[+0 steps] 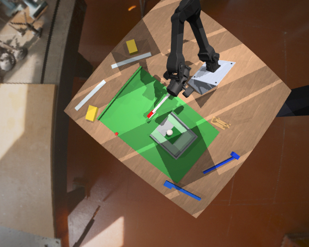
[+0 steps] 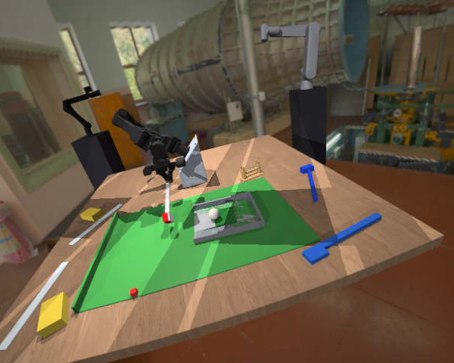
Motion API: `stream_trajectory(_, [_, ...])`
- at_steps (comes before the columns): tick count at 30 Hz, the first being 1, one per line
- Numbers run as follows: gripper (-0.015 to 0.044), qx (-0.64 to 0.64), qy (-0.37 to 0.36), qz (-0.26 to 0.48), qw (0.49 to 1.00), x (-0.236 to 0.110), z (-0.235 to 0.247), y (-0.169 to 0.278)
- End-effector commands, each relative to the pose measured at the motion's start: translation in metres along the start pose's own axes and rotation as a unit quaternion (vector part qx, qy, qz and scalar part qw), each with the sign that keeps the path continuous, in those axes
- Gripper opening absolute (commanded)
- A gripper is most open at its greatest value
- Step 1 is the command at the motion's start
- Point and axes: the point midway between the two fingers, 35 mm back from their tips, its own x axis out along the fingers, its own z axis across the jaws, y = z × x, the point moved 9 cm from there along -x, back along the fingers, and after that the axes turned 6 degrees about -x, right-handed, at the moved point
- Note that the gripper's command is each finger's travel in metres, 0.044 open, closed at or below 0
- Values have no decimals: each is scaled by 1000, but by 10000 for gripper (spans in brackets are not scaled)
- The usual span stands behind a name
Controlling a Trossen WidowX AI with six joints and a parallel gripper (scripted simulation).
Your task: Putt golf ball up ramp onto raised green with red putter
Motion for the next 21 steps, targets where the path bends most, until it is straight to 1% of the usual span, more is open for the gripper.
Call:
stream_trajectory(1, [0,5,-1,-8,1000,-24,0,-2])
stream_trajectory(5, [0,5,0,-7,1000,-39,-1,-1])
stream_trajectory(7, [0,5,0,-7,1000,-39,-1,-1])
stream_trajectory(8, [0,0,1,-5,1000,-31,1,-1])
stream_trajectory(21, [0,0,1,-5,1000,-31,1,-1])
